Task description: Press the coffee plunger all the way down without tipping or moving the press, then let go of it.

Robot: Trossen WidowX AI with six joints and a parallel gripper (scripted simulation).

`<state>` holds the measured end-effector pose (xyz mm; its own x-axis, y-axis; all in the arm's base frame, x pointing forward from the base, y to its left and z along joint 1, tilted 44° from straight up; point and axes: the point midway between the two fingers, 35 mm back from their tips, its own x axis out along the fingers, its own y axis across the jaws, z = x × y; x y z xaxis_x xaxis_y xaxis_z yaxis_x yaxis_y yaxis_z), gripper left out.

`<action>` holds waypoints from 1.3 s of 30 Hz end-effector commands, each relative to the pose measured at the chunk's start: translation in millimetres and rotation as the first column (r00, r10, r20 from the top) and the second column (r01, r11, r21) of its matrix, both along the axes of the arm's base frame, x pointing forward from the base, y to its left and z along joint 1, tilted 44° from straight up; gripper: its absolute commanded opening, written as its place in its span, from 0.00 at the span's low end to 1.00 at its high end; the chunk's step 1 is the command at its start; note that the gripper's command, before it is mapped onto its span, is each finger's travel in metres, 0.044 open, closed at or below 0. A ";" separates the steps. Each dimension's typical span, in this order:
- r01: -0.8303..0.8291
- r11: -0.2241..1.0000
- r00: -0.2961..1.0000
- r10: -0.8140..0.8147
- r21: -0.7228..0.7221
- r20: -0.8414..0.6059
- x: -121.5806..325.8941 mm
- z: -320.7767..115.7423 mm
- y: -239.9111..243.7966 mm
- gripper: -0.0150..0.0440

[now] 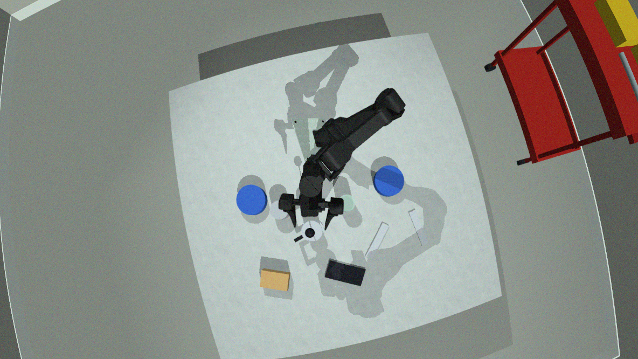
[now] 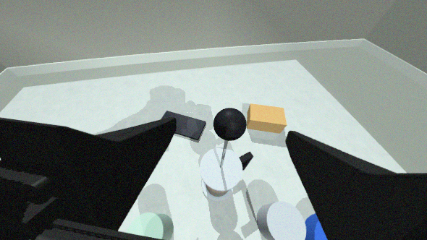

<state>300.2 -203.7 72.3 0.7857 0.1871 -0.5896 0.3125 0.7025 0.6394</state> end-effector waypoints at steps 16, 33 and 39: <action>0.004 1.000 1.000 -0.004 -0.002 -0.001 19.4 -14.5 5.0 0.91; 0.004 1.000 1.000 -0.004 -0.002 -0.001 19.4 -14.5 5.0 0.47; 0.004 1.000 1.000 -0.004 -0.002 -0.001 19.7 -16.8 6.4 0.47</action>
<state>319.5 -198.5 57.3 0.7866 0.1841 -0.5894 0.3144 0.7021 0.6389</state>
